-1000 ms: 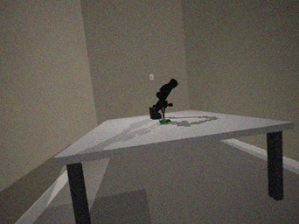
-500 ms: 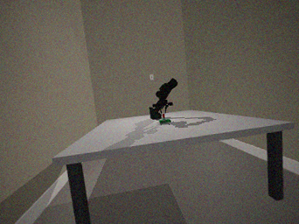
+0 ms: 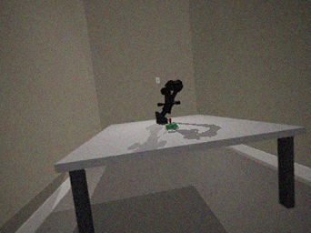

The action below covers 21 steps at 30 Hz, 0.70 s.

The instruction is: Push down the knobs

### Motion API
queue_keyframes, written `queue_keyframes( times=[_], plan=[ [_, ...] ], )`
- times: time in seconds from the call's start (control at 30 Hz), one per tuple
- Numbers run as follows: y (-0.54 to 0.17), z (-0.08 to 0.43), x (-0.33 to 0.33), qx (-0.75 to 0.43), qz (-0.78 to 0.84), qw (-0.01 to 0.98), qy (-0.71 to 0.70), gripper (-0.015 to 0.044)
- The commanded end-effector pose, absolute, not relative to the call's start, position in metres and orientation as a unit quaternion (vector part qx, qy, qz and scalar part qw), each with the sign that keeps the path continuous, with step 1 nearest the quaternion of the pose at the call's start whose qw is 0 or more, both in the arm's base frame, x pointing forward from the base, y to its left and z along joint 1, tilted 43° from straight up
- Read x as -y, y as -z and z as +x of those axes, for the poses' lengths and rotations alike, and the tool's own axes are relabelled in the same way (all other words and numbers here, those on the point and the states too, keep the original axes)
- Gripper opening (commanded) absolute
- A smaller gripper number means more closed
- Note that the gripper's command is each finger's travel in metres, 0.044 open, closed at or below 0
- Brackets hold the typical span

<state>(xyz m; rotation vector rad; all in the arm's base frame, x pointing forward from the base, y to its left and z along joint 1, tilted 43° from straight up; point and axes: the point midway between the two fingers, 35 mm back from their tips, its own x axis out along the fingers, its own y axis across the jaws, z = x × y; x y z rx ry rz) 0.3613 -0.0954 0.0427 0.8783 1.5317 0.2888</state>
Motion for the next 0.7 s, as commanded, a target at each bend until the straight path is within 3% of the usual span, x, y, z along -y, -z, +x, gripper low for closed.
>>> queue_keyframes(
  times=[0.0, 0.67],
  plan=[
    [-0.046, 0.375, 0.109, -0.669, 0.381, 0.625, -0.127, 0.0],
    [-0.023, 0.378, 0.089, -0.669, 0.381, 0.625, -0.127, 0.0]
  ],
)
